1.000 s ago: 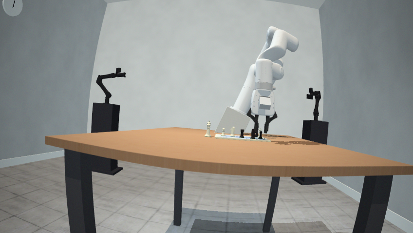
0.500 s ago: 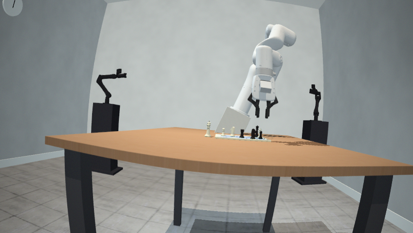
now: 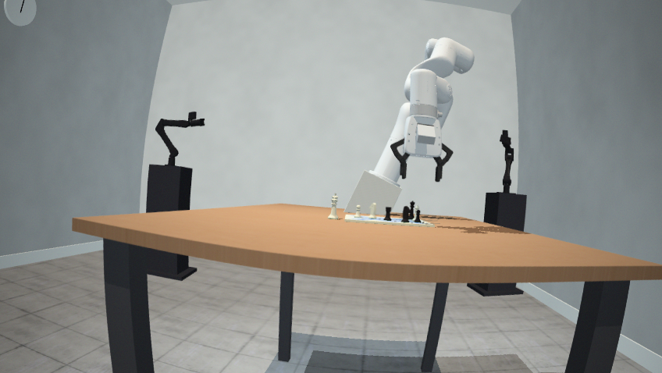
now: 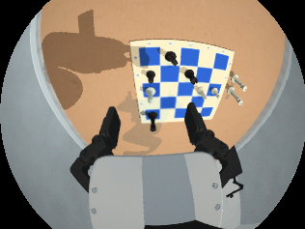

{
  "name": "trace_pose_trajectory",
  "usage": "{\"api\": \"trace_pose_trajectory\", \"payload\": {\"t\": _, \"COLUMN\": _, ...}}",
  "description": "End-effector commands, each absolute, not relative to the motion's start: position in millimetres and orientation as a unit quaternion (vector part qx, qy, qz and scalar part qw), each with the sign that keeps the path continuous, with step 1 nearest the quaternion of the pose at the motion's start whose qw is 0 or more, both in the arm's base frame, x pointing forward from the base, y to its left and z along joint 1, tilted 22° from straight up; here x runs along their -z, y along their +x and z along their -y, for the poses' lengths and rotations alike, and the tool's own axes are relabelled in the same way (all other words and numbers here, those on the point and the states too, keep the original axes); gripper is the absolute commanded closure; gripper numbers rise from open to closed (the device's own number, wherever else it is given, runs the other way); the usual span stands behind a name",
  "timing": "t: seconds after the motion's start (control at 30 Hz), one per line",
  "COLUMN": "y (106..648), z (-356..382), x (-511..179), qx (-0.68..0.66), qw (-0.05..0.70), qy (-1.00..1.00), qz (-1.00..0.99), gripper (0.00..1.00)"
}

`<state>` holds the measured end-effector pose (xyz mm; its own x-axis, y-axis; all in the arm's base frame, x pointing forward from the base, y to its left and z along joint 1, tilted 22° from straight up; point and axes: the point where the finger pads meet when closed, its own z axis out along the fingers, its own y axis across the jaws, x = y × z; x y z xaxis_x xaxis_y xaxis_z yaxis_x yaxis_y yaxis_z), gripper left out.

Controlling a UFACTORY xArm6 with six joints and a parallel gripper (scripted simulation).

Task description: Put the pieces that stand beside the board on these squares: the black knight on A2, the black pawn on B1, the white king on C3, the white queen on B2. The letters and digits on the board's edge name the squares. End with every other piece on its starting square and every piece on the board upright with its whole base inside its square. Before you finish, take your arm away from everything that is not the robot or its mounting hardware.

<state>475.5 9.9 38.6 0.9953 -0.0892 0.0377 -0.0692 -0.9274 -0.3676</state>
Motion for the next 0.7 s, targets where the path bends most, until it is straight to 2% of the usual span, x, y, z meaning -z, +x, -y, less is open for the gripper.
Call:
{"api": "trace_pose_trajectory", "payload": {"t": 0.0, "y": 477.0, "z": -9.3, "x": -40.3, "qx": 0.029, "qw": 0.186, "qy": -0.981, "qz": -0.040, "gripper": 0.00}}
{"api": "trace_pose_trajectory", "payload": {"t": 0.67, "y": 476.7, "z": -1.4, "x": -38.0, "qx": 0.038, "qw": 0.184, "qy": -0.982, "qz": 0.006, "gripper": 0.00}}
